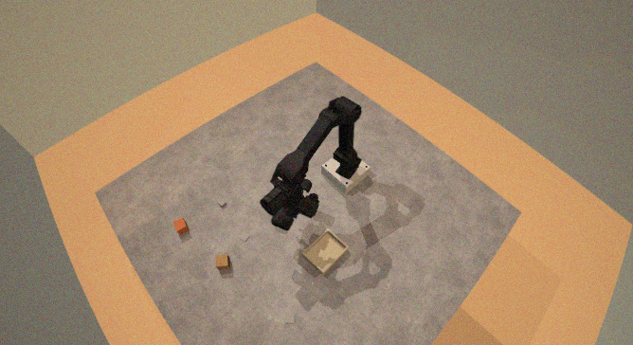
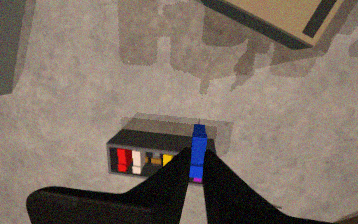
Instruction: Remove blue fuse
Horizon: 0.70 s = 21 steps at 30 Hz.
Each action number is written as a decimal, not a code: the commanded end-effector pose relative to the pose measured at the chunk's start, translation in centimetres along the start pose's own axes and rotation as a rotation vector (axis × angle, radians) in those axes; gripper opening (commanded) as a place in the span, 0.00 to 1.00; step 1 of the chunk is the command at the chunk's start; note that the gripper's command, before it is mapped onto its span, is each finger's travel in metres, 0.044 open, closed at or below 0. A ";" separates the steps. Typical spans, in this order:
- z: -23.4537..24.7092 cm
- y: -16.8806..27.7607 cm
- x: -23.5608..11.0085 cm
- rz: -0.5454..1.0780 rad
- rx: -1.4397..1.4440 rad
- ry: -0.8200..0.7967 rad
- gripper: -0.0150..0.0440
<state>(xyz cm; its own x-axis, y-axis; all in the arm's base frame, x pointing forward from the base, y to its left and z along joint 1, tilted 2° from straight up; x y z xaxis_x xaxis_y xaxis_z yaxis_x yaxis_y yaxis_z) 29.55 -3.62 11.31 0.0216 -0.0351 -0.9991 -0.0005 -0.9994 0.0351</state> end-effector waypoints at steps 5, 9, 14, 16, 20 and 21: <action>-1.4 -4.4 -0.1 -0.008 0.003 0.002 0.25; -1.8 -6.6 -0.1 -0.010 0.003 0.003 0.25; -2.1 -9.5 -0.1 -0.012 0.003 0.003 0.25; -2.1 -10.6 -0.2 -0.013 0.003 0.003 0.25; -2.1 -12.9 -0.1 -0.014 0.003 0.003 0.25; -2.0 -13.5 -0.1 -0.015 0.003 0.003 0.25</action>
<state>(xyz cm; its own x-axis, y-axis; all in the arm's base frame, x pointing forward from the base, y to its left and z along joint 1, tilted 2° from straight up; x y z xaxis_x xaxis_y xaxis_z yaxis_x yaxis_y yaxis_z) 31.62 7.77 11.03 0.0241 -0.0266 -0.9994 -0.0003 -0.9996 0.0266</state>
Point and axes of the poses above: the point midway between the two fingers, 35 mm back from their tips, its own x axis out along the fingers, its own z axis across the jaws, y = z × x, the point moved 3 cm from there along -x, back along the fingers, and after that the axes turned 12 degrees about x, right-handed, at the moved point
